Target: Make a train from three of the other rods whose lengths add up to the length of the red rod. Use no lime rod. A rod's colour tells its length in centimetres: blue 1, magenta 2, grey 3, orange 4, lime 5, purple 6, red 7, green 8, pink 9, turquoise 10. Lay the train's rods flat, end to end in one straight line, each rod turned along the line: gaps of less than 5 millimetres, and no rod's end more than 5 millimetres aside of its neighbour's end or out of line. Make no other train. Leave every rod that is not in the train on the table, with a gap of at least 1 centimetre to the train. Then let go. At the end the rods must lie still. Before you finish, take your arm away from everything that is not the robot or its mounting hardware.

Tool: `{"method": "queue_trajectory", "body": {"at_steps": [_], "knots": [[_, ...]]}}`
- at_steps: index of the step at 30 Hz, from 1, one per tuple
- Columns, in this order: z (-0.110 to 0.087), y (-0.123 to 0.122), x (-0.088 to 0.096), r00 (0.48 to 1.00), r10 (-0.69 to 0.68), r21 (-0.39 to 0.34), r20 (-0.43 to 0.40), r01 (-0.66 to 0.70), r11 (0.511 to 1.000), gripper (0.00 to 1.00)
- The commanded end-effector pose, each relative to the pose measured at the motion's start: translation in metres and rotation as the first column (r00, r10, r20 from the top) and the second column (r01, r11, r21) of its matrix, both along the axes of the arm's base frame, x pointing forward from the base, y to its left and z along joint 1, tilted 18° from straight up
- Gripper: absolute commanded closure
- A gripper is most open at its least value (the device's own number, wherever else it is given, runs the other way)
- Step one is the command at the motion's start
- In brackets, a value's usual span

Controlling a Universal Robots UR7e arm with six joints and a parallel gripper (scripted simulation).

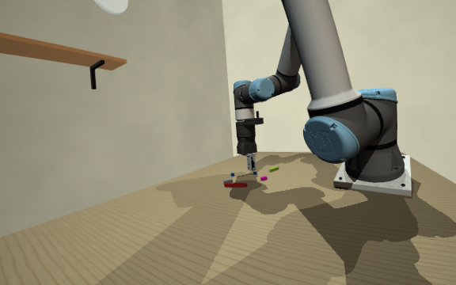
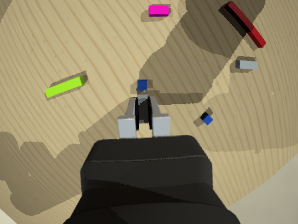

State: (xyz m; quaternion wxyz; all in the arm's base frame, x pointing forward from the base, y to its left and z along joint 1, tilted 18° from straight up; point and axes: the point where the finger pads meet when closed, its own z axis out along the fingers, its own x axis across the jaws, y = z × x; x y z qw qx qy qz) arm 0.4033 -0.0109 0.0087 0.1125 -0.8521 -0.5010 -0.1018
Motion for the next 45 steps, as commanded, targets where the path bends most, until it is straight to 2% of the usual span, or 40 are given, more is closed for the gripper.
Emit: {"method": "queue_trajectory", "body": {"at_steps": [1, 45], "knots": [[-0.001, 0.001, 0.0, 1.0, 0.0, 0.001, -0.001, 0.0, 1.0, 0.76], [-0.012, 0.004, 0.0, 1.0, 0.0, 0.001, 0.0, 0.0, 1.0, 0.76]]}}
